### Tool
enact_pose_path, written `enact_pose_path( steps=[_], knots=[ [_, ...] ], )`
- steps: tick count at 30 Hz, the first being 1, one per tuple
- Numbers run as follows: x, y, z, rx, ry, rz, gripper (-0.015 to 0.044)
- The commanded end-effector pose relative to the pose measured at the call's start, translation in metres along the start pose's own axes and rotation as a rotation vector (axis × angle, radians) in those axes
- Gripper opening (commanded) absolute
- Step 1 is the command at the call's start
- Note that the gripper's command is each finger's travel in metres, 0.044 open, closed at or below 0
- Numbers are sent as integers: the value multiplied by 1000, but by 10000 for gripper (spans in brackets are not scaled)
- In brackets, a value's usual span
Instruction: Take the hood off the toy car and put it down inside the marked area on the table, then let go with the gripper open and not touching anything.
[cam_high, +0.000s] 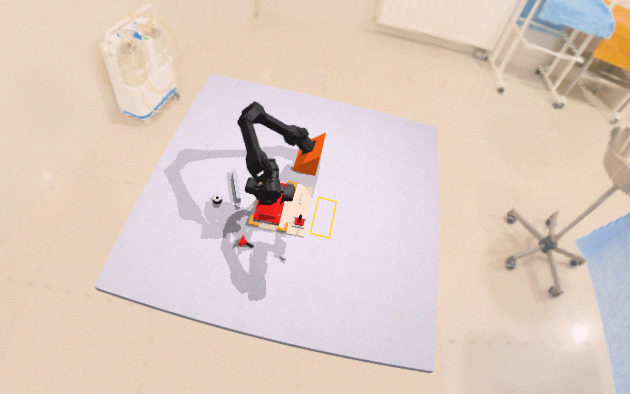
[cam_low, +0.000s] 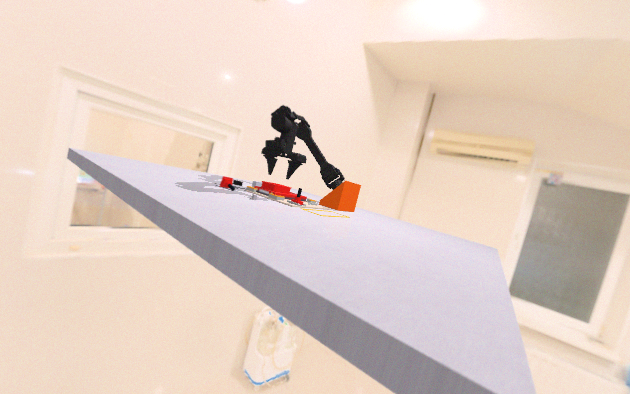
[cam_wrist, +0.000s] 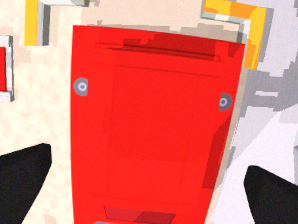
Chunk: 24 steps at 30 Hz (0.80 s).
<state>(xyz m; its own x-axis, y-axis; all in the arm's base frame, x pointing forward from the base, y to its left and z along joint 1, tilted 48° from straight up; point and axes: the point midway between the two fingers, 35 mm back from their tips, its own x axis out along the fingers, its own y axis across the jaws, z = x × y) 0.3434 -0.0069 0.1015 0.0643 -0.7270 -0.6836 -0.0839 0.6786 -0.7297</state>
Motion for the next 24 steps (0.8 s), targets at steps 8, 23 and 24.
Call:
enact_pose_path(
  steps=[8, 23, 24],
  knots=[
    [11, 0, -1, -6, 3, -6, 440],
    [24, 1, -2, -6, 3, -8, 440],
    [25, 1, -2, -6, 3, -8, 440]
  ],
)
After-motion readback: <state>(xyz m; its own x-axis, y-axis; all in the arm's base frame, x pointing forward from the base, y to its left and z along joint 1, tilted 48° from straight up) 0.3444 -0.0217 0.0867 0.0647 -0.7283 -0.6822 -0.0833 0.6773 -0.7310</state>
